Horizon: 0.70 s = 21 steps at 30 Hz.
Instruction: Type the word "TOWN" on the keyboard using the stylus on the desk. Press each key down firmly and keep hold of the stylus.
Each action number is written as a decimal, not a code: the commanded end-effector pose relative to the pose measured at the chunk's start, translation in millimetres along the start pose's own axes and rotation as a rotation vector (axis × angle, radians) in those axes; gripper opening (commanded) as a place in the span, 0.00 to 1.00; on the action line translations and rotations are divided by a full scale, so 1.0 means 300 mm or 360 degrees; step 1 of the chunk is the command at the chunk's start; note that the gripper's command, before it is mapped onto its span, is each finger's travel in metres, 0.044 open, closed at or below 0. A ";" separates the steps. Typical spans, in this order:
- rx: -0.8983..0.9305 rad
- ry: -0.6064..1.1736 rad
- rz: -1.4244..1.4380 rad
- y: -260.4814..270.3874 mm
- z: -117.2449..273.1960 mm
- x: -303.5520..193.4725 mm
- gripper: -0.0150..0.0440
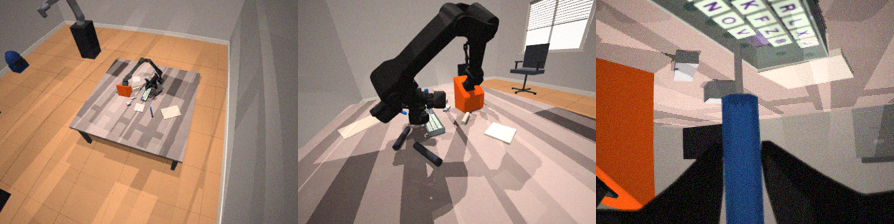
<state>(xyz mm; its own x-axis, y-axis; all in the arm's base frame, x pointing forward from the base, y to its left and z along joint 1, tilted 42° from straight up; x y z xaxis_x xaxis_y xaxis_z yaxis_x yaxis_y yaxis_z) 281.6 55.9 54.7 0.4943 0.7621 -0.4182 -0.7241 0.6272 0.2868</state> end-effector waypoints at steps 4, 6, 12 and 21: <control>-0.0005 0.0013 0.0012 0.033 -0.040 -0.039 0.25; -0.0005 0.0013 0.0012 0.033 -0.041 -0.040 0.25; -0.0004 0.0013 0.0013 0.044 -0.067 0.000 0.25; -0.0003 0.0013 0.0013 0.048 -0.076 0.015 0.25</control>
Point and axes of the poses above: the point midway between the two fingers, 35 mm back from their tips, its own z axis back along the fingers, its own y axis across the jaws, x = y × z, the point moved 2 cm from there along z, back along the fingers, and after that the axes turned 13 degrees about -z, right-handed, at the moved point
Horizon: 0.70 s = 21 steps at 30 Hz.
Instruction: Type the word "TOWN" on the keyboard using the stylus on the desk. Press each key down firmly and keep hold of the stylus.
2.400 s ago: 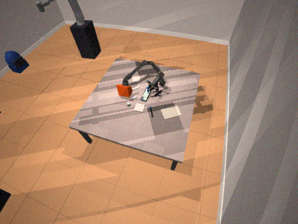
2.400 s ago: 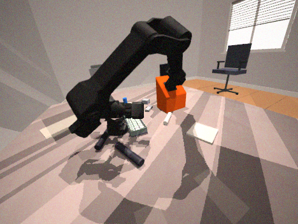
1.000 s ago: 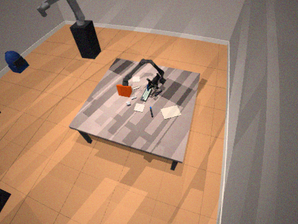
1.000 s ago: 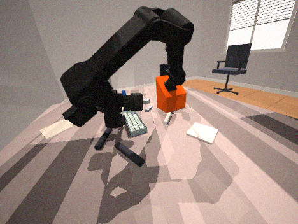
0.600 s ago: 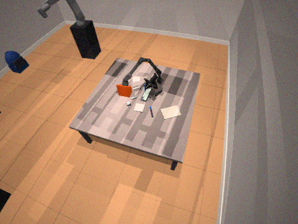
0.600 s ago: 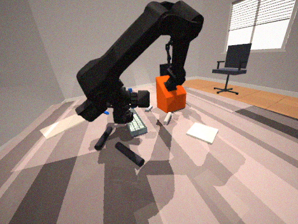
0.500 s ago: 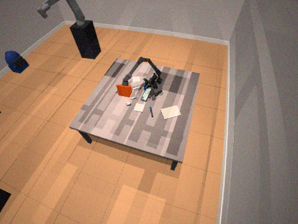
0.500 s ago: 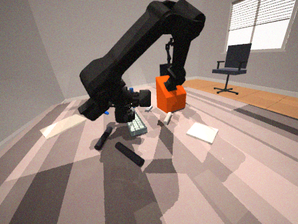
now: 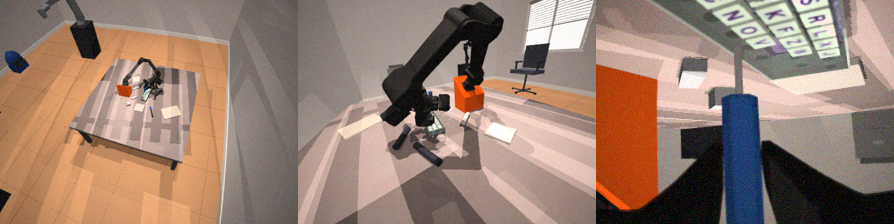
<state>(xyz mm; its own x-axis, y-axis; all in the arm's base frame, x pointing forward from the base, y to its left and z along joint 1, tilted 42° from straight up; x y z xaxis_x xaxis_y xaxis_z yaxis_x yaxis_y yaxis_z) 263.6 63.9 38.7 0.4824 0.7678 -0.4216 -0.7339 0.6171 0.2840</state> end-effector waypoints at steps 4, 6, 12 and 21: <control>0.0011 0.0001 -0.0005 0.004 -0.006 0.002 0.25; 0.0011 0.0001 -0.0005 0.004 -0.006 0.002 0.25; 0.0011 0.0001 -0.0005 0.004 -0.007 0.002 0.30; 0.0011 0.0000 -0.0005 0.008 -0.017 0.013 0.39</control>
Point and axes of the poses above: the point midway between the two fingers, 35 mm back from their tips, its own z axis back along the fingers, its own y axis across the jaws, x = y × z, the point moved 2 cm from there along z, back along the fingers, and after that the axes turned 13 degrees about -z, right-handed, at the moved point
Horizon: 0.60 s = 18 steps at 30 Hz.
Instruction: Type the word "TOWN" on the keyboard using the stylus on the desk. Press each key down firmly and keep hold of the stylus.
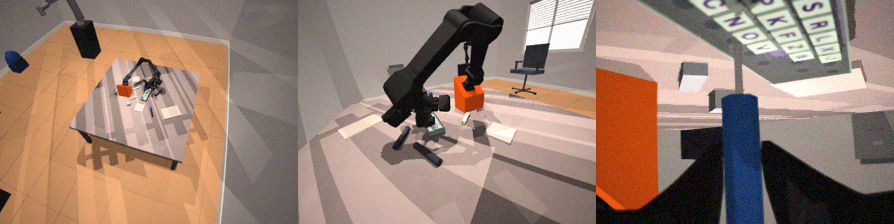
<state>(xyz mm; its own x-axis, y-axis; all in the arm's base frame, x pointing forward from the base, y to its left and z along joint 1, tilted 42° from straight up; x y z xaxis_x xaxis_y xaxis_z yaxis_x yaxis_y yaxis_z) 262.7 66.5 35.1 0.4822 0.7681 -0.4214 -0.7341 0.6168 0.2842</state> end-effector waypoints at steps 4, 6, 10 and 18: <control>0.0011 0.0000 -0.0006 0.003 -0.006 0.002 0.39; 0.0011 0.0000 -0.0006 0.004 -0.007 0.004 0.39; 0.0011 0.0000 -0.0006 0.005 -0.011 0.011 0.39; 0.0011 0.0000 -0.0005 0.008 -0.018 0.022 0.39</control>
Point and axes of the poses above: the point midway between the two fingers, 35 mm back from their tips, its own z axis back along the fingers, its own y axis across the jaws, x = y × z, the point moved 2 cm from there along z, back along the fingers, and after that the axes turned 13 degrees about -z, right-handed, at the moved point
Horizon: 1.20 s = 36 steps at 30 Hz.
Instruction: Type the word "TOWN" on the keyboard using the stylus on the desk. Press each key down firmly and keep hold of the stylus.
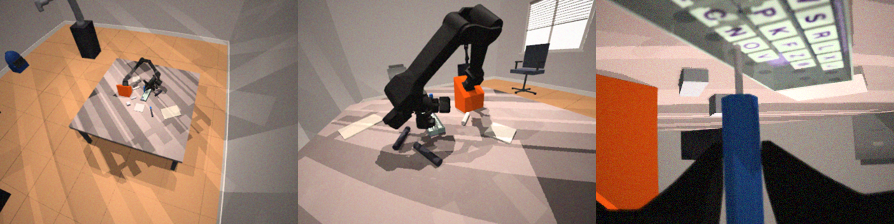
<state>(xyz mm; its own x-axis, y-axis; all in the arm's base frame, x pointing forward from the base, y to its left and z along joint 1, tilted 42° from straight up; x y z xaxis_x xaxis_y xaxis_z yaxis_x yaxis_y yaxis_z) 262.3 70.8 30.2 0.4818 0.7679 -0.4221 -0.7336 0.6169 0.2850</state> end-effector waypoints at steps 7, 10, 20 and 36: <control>0.0009 -0.0001 -0.0005 0.004 -0.009 0.010 0.39; 0.0010 -0.0001 -0.0005 0.005 -0.012 0.015 0.39; 0.0010 -0.0001 -0.0005 0.008 -0.019 0.027 0.39; 0.0009 -0.0001 -0.0005 0.005 -0.012 0.017 0.39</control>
<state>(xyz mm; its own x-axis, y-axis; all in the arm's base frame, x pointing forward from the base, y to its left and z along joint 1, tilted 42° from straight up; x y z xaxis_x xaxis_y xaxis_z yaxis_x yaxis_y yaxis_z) 262.1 76.7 22.8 0.4831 0.7660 -0.4241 -0.7313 0.6193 0.2856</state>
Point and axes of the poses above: the point midway between the two fingers, 35 mm back from their tips, its own z axis back along the fingers, its own y axis across the jaws, x = y × z, the point moved 2 cm from there along z, back along the fingers, and after that the axes turned 13 degrees about -z, right-handed, at the moved point
